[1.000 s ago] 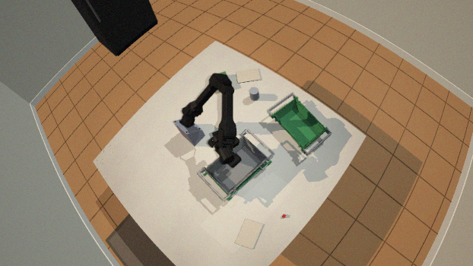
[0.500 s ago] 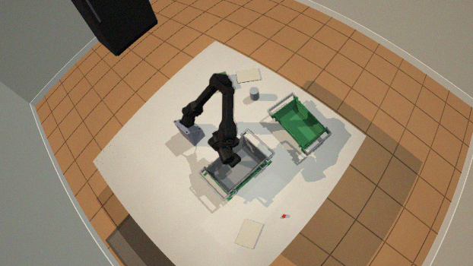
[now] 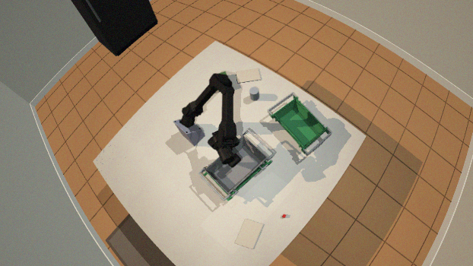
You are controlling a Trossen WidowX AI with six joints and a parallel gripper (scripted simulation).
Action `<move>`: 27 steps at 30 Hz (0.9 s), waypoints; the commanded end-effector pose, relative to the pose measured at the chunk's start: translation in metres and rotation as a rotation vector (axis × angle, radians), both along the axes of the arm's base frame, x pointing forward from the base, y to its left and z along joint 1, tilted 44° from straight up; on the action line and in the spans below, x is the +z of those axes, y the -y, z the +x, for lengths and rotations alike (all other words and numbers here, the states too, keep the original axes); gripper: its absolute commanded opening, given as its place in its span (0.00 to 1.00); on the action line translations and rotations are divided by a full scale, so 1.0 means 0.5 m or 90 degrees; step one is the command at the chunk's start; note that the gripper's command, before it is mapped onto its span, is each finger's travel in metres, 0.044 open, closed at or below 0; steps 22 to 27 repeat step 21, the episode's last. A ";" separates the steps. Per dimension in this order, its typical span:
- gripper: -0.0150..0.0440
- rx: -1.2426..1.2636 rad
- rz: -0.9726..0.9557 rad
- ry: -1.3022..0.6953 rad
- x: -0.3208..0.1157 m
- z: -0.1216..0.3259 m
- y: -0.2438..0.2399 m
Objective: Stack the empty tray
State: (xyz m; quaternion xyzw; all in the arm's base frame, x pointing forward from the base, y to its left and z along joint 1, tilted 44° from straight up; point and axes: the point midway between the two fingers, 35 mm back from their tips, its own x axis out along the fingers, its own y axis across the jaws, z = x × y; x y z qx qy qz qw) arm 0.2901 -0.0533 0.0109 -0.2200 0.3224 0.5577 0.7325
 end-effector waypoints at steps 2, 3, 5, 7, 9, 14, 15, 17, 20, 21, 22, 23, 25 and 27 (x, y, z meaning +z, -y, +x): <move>1.00 0.001 -0.003 0.001 0.018 0.001 0.021; 1.00 0.001 -0.004 0.000 0.026 0.001 0.030; 1.00 0.000 -0.005 -0.001 0.042 -0.001 0.047; 1.00 0.000 -0.006 -0.002 0.059 -0.004 0.065; 1.00 0.000 -0.006 -0.002 0.077 -0.008 0.082; 1.00 0.000 -0.006 -0.004 0.123 -0.022 0.122; 1.00 0.000 -0.005 -0.005 0.133 -0.025 0.130; 1.00 0.001 -0.004 -0.005 0.150 -0.032 0.143; 1.00 0.001 -0.004 -0.005 0.157 -0.035 0.148; 1.00 0.001 -0.004 -0.005 0.157 -0.035 0.148; 1.00 0.001 -0.004 -0.005 0.157 -0.035 0.148; 1.00 0.001 -0.004 -0.005 0.157 -0.035 0.148; 1.00 0.001 -0.004 -0.005 0.157 -0.035 0.148; 1.00 0.001 -0.004 -0.005 0.157 -0.035 0.148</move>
